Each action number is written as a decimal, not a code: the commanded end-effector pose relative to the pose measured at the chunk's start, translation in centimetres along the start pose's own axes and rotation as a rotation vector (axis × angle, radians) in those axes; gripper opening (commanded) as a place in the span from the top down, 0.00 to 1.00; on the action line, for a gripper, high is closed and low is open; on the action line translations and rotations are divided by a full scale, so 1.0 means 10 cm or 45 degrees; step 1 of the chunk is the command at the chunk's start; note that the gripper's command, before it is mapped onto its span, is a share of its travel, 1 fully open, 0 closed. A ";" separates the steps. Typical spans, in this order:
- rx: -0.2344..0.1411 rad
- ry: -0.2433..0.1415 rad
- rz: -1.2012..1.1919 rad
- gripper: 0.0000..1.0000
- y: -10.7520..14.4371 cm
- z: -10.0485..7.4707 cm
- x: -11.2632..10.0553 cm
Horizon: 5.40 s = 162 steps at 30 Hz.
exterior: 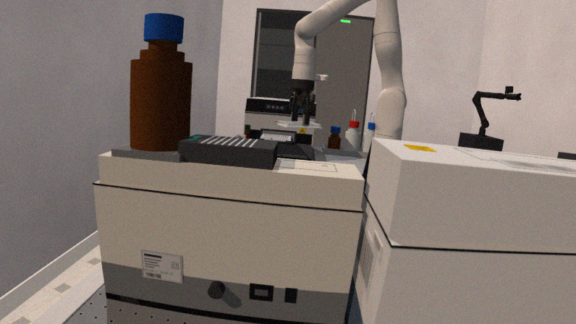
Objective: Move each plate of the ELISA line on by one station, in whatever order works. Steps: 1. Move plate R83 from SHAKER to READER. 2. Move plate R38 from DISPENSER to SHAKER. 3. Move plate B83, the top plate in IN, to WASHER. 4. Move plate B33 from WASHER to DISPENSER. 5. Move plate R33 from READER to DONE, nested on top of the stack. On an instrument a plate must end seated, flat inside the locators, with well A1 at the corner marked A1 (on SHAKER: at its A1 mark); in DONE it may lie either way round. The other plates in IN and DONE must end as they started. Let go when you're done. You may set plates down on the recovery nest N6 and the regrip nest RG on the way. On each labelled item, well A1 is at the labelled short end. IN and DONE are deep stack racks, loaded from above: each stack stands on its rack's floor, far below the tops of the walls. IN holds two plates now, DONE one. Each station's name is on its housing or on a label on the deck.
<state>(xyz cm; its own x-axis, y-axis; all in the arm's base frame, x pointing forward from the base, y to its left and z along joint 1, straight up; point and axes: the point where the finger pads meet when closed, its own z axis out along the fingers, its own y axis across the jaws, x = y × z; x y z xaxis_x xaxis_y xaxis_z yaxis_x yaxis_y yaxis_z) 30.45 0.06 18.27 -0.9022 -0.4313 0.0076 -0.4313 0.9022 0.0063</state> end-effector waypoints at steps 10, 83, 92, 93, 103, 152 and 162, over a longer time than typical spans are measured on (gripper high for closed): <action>0.004 -0.008 -0.042 0.06 0.37 -0.01 -0.01; 0.010 0.000 -0.566 0.06 2.45 -0.01 0.02; 0.008 0.001 -0.596 0.06 2.64 0.00 0.08; 0.008 0.003 -0.610 0.06 2.66 0.01 0.11; 0.006 -0.006 -0.702 0.06 2.93 0.00 0.31; 0.012 -0.003 -1.013 0.06 4.00 0.00 1.02; 0.013 -0.003 -1.105 0.06 4.25 0.00 0.93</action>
<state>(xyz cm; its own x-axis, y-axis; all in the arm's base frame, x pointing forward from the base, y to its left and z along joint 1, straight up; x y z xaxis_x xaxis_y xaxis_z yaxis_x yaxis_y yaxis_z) 4.04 33.61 18.71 -0.2618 -0.9651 -0.0061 -0.9651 0.2618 -0.0025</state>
